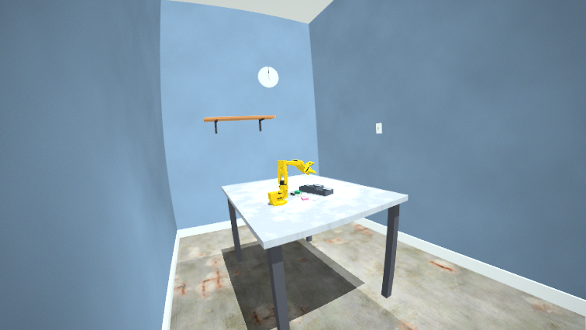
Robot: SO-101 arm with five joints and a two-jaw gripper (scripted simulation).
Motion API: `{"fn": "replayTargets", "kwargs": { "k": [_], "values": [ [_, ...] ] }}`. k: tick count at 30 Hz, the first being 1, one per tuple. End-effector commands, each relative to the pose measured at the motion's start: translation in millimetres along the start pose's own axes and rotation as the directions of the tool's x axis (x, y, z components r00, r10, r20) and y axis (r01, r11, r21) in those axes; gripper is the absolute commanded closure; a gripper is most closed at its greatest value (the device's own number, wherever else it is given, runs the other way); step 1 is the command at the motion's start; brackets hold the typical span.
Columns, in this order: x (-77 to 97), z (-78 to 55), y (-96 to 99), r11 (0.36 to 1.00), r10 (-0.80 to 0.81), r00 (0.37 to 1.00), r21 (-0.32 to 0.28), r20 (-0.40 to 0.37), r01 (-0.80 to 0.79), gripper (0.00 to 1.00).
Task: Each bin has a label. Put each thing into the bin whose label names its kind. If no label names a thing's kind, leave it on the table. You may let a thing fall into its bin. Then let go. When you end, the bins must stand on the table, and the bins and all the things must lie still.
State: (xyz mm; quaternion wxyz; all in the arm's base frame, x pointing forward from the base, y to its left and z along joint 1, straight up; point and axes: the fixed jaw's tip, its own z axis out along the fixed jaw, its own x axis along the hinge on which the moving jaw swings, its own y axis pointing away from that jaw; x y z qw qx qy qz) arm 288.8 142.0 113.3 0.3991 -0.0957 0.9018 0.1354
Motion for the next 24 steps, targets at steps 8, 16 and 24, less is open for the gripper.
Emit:
{"fn": "replayTargets", "kwargs": {
  "k": [8, 16, 24],
  "values": [
    [9.3, -20.0, -31.9, 0.976, -0.202, 0.976, 0.071, -0.081, 0.208, 0.14],
    [31.2, -32.2, -57.1, 0.924, -0.35, 0.911, 0.077, -0.219, 0.374, 0.22],
    [66.7, -56.1, -87.5, 0.818, -0.531, 0.743, -0.02, -0.408, 0.574, 0.35]
  ]
}}
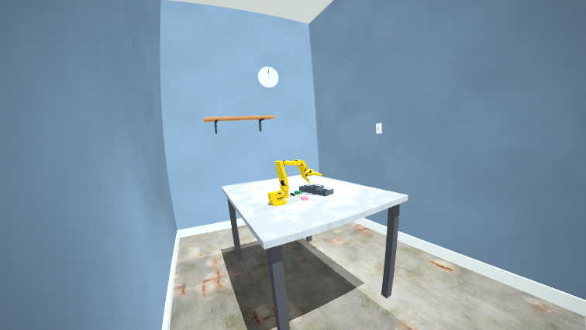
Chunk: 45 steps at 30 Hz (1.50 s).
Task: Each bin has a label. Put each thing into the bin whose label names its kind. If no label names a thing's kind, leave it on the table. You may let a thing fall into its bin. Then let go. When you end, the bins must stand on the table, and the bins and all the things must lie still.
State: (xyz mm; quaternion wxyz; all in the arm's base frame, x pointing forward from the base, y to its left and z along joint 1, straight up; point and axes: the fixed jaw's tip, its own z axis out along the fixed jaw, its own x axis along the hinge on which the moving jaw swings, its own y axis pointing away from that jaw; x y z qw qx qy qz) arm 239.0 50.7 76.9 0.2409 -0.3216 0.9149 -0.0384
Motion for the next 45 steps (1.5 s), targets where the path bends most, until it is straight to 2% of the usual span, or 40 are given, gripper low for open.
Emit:
{"fn": "replayTargets", "kwargs": {
  "k": [1, 6, 8, 14, 22, 32, 42, 43, 45],
  "values": [
    [17.3, -13.3, -8.0, 0.992, -0.125, 0.991, 0.007, -0.037, 0.126, 0.37],
    [47.9, -19.3, -8.1, 0.963, -0.268, 0.954, -0.061, -0.132, 0.262, 0.44],
    [47.9, -19.3, -8.1, 0.963, -0.268, 0.954, -0.061, -0.132, 0.262, 0.44],
    [78.5, -27.7, -4.4, 0.907, -0.413, 0.889, -0.17, -0.195, 0.384, 0.53],
    [105.6, -37.4, 2.4, 0.828, -0.543, 0.813, -0.294, -0.211, 0.477, 0.61],
    [117.7, -42.6, 6.7, 0.782, -0.599, 0.775, -0.356, -0.201, 0.512, 0.64],
    [119.7, -43.5, 7.5, 0.773, -0.609, 0.768, -0.367, -0.198, 0.518, 0.65],
    [125.4, -43.5, 10.6, 0.763, -0.611, 0.765, -0.41, -0.203, 0.5, 0.65],
    [125.4, -43.5, 10.6, 0.763, -0.611, 0.765, -0.41, -0.203, 0.5, 0.65]
  ]
}}
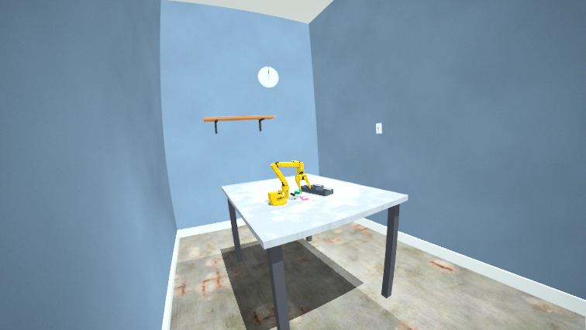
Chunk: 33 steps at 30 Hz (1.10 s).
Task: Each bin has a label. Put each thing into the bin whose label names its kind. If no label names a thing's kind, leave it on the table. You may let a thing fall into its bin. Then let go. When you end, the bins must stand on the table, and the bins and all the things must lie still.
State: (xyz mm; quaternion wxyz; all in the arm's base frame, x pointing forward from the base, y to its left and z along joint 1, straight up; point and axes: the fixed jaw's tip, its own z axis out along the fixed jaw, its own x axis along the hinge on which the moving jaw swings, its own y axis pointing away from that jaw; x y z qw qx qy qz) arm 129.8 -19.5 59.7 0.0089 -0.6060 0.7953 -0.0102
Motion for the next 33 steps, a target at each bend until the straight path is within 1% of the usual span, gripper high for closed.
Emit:
{"fn": "replayTargets", "kwargs": {
  "k": [1, 20, 24, 29, 31, 33],
  "values": [
    [1.7, -1.0, 1.6, 1.0, -0.001, 1.0, -0.008, 0.0, 0.001, 0.65],
    [1.7, 0.0, 1.4, 1.0, -0.001, 1.0, -0.008, 0.0, 0.001, 0.65],
    [1.6, 3.0, 0.8, 1.0, -0.001, 1.0, -0.008, 0.0, 0.001, 0.65],
    [1.5, 9.8, -0.2, 1.0, -0.001, 1.0, -0.008, 0.0, 0.001, 0.65],
    [1.5, 9.8, -0.2, 1.0, -0.001, 1.0, -0.008, 0.0, 0.001, 0.65],
    [1.5, 13.4, -0.6, 1.0, -0.001, 1.0, -0.009, 0.0, 0.001, 0.65]
  ]
}}
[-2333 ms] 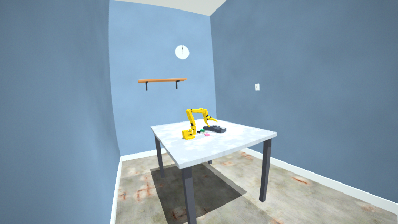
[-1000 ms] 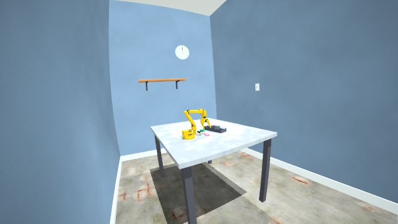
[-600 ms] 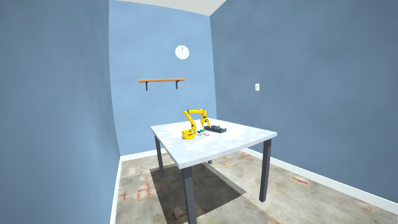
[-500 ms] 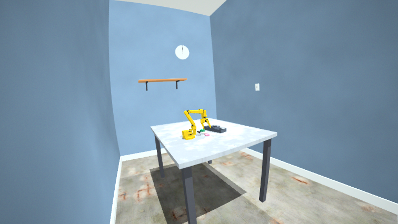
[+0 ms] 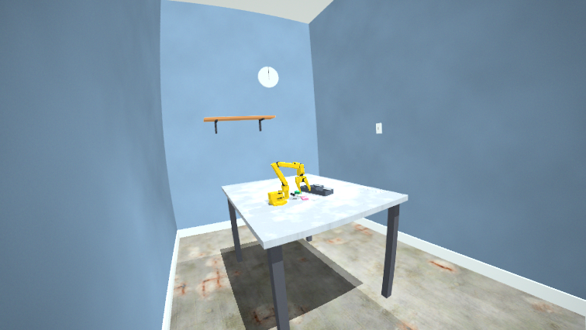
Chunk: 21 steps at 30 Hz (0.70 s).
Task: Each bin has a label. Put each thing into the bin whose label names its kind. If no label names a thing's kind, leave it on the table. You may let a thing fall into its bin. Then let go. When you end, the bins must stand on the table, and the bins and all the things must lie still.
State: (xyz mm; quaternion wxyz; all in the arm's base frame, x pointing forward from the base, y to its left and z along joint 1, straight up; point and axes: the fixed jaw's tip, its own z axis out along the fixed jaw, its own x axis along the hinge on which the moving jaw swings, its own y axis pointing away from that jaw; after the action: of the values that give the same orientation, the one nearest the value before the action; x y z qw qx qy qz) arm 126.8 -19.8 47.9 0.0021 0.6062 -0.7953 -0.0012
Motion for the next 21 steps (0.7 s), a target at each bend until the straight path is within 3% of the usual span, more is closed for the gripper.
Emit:
{"fn": "replayTargets", "kwargs": {
  "k": [1, 13, 21],
  "values": [
    [0.3, 3.4, -4.0, 1.0, 0.0, 1.0, 0.023, 0.004, 0.0, 0.65],
    [0.3, 27.1, -4.1, 1.0, 0.0, 1.0, 0.023, 0.004, 0.0, 0.65],
    [0.3, 34.5, -3.2, 1.0, 0.0, 1.0, 0.023, 0.004, 0.0, 0.65]
  ]
}}
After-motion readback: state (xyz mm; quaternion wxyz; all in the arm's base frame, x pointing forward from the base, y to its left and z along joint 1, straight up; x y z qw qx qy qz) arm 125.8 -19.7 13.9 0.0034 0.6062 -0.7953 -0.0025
